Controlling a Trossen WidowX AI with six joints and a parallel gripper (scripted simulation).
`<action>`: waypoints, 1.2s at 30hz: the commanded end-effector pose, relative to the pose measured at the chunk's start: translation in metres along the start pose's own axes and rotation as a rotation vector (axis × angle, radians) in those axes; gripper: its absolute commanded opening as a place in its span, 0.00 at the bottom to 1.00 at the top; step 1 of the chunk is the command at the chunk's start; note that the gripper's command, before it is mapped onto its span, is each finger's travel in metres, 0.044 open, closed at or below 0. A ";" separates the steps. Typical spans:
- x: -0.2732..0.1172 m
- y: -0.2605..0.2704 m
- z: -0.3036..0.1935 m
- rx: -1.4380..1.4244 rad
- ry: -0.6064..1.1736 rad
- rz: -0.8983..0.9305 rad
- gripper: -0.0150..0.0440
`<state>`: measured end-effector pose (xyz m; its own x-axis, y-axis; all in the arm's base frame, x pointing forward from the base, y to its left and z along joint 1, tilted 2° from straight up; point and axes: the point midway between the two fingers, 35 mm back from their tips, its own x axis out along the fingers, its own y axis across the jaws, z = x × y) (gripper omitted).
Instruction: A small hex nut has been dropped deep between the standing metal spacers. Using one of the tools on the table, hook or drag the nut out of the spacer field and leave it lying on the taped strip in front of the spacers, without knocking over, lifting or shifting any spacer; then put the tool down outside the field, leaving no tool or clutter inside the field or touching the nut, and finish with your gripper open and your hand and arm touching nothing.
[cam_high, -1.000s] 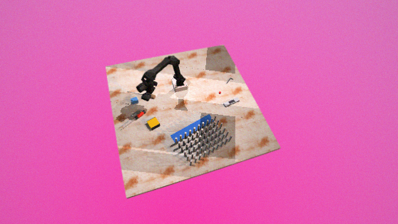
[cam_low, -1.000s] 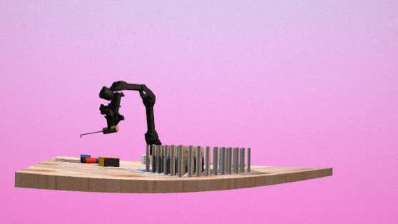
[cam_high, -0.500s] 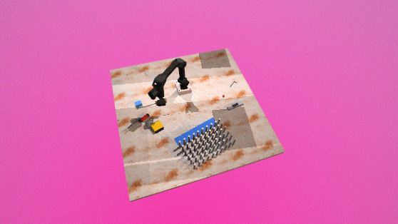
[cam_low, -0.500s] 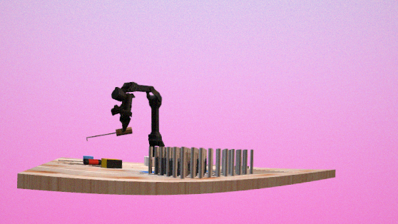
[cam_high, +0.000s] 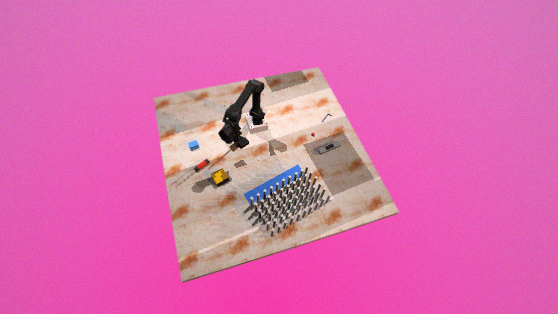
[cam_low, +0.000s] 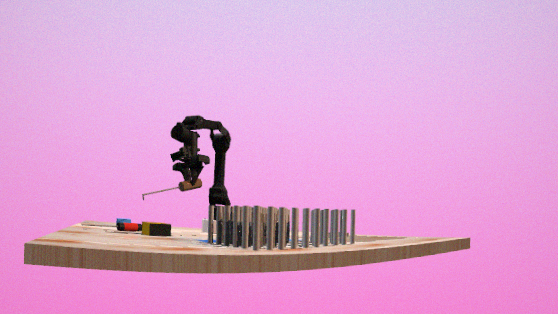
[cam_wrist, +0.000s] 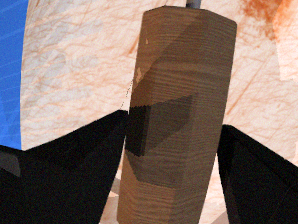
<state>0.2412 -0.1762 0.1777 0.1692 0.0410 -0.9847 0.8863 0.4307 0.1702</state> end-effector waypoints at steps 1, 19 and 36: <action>-0.001 0.010 -0.010 -0.111 0.005 0.028 0.25; 0.003 0.050 -0.068 -0.718 0.056 0.155 0.25; 0.004 0.074 -0.127 -1.283 0.072 0.304 0.25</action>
<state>0.2540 -0.0392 0.1798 0.2207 0.2971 -0.9290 -0.1384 0.9524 0.2717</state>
